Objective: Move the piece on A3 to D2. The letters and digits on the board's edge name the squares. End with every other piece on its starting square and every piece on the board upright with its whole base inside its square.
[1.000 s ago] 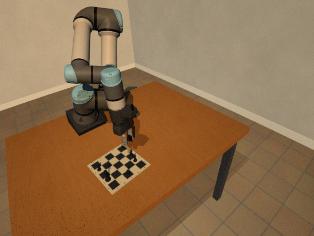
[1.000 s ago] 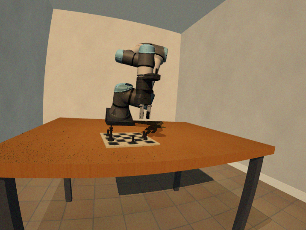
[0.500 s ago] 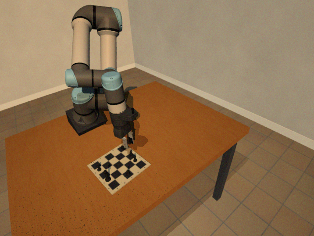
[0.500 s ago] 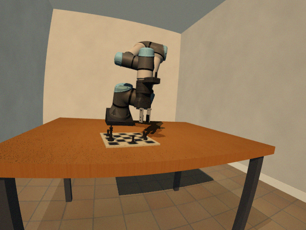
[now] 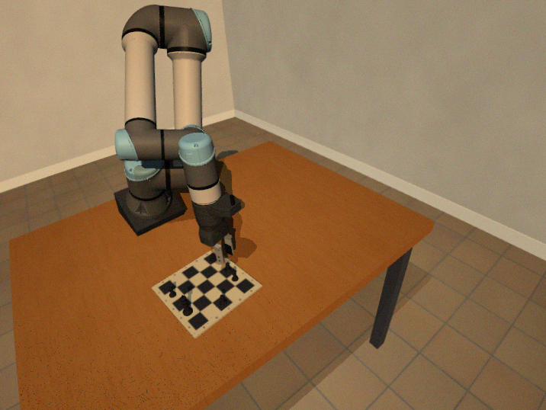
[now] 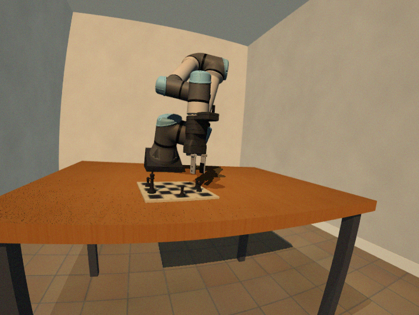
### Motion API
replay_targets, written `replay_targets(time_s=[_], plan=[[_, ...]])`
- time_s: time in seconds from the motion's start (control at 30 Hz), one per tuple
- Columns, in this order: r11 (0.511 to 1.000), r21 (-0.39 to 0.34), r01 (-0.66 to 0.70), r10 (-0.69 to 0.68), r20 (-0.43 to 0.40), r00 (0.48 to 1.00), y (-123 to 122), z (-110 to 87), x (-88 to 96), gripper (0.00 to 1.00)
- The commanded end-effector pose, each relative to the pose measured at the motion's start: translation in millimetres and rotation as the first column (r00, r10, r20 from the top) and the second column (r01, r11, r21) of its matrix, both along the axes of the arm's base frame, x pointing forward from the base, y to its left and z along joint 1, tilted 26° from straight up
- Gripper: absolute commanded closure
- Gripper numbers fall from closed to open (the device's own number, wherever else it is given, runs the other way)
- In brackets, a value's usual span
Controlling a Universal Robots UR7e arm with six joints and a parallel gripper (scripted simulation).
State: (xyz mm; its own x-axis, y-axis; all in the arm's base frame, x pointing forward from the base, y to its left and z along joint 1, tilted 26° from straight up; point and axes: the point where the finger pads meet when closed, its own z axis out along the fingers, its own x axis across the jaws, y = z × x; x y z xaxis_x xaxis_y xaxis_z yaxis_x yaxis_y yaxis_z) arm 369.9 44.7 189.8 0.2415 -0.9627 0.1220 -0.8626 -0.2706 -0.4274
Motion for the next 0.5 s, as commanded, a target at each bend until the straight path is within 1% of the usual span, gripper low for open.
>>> replay_targets(time_s=[0.0,0.47], plan=[[1.000,-0.001,0.000,0.000,0.001,1.000,0.0,-5.5,3.6,0.32],[1.000,-0.001,0.000,0.000,0.001,1.000,0.1,-10.8,6.3,0.32]])
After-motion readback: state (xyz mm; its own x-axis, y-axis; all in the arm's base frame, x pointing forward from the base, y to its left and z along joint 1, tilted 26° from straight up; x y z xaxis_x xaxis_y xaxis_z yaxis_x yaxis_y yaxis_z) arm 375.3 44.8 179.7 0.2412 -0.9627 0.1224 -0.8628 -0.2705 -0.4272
